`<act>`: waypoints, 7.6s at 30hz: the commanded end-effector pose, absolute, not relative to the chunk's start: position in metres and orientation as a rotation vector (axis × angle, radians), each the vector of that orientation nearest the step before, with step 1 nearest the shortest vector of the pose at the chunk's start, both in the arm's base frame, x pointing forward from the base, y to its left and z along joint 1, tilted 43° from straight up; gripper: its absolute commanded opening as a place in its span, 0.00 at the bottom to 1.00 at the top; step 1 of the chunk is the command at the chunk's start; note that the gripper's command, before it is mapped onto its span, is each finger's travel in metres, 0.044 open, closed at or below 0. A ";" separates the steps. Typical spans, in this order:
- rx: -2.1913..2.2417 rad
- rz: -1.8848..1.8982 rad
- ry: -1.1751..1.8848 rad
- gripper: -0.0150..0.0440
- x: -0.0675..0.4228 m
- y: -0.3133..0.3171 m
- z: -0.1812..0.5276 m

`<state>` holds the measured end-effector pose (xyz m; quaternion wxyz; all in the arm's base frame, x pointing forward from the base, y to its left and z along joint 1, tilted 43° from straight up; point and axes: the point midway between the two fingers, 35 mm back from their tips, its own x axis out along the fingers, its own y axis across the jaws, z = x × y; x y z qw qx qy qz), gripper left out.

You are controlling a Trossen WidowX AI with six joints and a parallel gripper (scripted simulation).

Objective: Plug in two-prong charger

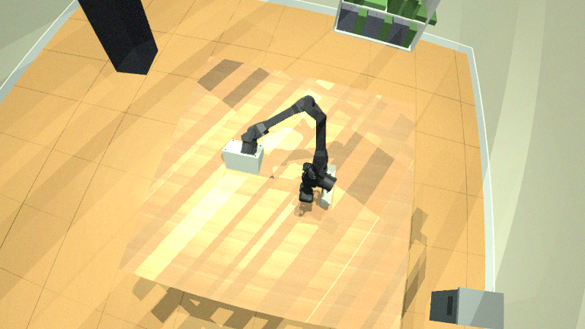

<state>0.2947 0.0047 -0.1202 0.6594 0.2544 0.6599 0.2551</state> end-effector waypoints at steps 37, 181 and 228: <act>0.634 0.538 1.516 0.25 0.330 0.008 -0.117; 0.634 0.539 1.514 0.25 0.369 0.006 -0.117; 0.634 0.539 1.514 0.25 0.364 0.005 -0.116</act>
